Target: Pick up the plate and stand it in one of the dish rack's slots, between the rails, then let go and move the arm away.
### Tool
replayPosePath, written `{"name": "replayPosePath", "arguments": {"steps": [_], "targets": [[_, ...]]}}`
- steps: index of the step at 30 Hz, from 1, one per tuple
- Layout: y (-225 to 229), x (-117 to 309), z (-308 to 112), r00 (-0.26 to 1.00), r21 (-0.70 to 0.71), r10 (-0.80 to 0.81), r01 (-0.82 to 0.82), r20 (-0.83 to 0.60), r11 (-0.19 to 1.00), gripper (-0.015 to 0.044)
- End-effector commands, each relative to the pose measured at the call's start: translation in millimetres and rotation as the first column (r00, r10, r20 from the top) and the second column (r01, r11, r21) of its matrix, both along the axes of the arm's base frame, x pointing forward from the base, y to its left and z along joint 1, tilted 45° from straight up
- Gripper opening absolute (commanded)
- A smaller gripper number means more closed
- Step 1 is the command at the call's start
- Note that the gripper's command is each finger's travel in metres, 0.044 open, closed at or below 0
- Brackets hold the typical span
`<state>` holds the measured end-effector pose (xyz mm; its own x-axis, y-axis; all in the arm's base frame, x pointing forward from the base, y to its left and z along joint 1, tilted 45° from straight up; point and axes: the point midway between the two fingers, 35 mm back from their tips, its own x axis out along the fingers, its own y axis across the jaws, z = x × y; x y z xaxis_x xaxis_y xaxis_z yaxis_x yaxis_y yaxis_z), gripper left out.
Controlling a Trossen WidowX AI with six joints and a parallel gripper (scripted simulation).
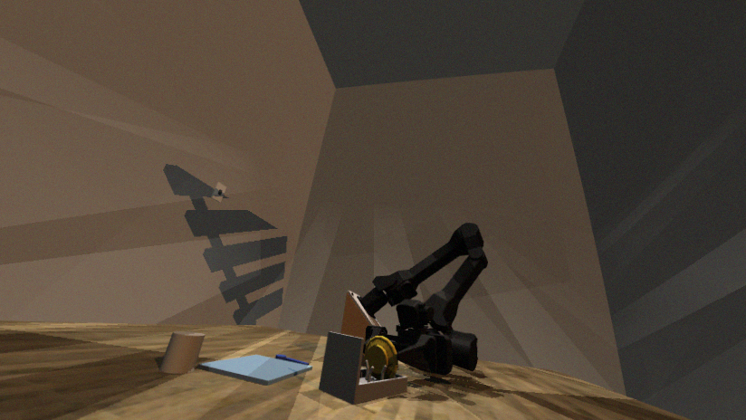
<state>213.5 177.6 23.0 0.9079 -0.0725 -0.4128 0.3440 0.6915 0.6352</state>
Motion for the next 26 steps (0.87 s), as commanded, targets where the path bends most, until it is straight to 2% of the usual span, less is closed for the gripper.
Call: {"name": "replayPosePath", "arguments": {"steps": [1,16,21,26], "targets": [[-0.6,0.5,1.0,1.000,0.000,0.000,0.000,-0.001,1.000,0.0400],[-69.7,25.7,84.2,1.000,-0.012,0.002,-0.001,0.006,1.000,0.0400],[-74.3,27.3,86.6,1.000,-0.033,0.006,-0.006,-0.002,0.999,0.0400],[-81.7,35.8,77.7,0.994,-0.160,0.027,-0.044,-0.103,0.986,0.0400]]}}
